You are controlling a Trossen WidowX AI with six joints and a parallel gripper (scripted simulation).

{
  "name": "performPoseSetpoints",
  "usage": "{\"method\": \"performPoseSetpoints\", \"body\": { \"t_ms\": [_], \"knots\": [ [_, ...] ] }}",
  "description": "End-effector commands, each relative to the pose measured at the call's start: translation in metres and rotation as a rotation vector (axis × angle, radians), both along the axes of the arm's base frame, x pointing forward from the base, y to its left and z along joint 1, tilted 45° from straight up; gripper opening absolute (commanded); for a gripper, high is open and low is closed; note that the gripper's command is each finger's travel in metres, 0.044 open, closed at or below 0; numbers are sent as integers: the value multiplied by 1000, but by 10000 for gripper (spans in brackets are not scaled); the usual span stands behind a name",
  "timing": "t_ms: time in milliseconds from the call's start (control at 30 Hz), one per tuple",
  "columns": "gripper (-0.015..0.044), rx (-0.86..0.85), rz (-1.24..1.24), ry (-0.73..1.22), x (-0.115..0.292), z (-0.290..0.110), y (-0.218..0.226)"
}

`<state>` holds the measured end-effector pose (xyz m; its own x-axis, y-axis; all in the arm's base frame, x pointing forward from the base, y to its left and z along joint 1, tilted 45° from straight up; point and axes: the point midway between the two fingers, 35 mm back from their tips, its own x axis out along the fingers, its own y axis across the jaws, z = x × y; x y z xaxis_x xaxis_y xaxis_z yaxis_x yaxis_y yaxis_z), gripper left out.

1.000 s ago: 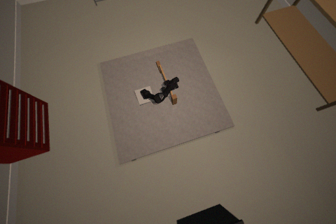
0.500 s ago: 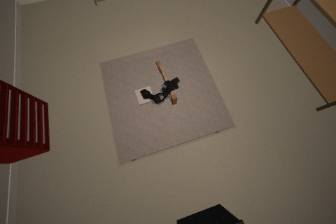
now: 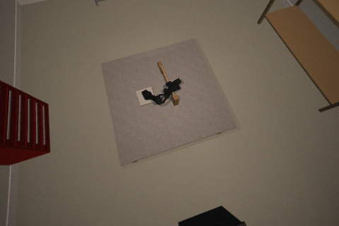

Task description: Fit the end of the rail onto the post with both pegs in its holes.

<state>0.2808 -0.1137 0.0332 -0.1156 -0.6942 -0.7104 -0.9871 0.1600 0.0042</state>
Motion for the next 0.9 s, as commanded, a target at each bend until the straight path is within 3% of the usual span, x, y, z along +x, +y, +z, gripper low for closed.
{"method": "performPoseSetpoints", "body": {
  "t_ms": [0,867],
  "knots": [
    [0,0,3,0,0,2,-1],
    [0,-1,3,0,0,8,-6]
  ]
}}
